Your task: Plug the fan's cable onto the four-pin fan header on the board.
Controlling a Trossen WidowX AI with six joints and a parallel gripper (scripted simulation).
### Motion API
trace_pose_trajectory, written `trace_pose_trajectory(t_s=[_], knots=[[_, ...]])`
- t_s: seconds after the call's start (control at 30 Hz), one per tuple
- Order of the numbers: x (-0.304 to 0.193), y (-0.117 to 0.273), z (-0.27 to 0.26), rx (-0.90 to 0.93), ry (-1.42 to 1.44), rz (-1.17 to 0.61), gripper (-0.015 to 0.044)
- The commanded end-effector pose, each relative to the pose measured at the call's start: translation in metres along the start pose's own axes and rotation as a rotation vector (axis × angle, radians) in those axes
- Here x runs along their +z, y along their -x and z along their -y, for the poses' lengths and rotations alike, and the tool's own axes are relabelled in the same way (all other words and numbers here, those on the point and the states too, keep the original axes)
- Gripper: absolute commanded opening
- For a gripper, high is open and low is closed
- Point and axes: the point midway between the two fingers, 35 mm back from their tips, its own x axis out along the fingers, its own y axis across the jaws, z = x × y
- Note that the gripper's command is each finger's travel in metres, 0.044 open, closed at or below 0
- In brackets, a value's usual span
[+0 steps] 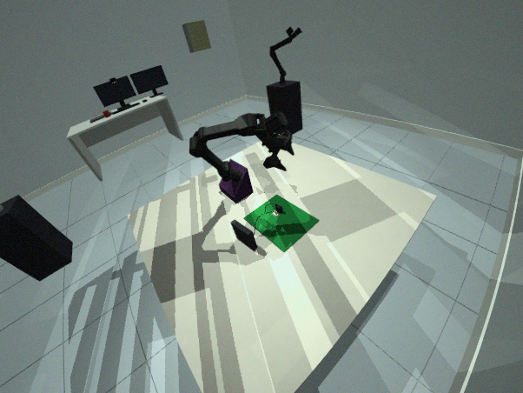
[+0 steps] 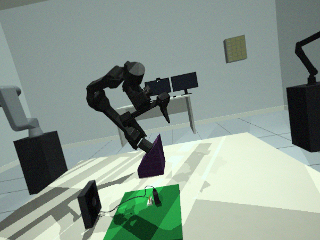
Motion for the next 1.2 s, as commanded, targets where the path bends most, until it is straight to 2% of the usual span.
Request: trace_pose_trajectory(t_s=[0.0,0.1,0.17,0.47,0.77,1.17], knots=[[-0.045,-0.048,0.039,-0.171,-0.047,-0.249,0.0440],[-0.076,-0.070,0.064,-0.281,-0.055,-0.409,0.0440],[-0.083,-0.074,0.070,-0.306,-0.054,-0.446,0.0440],[-0.084,-0.077,0.070,-0.306,-0.054,-0.446,0.0440],[-0.126,-0.158,0.098,-0.310,-0.054,-0.446,0.0440],[-0.129,-0.165,0.100,-0.310,-0.054,-0.446,0.0440]])
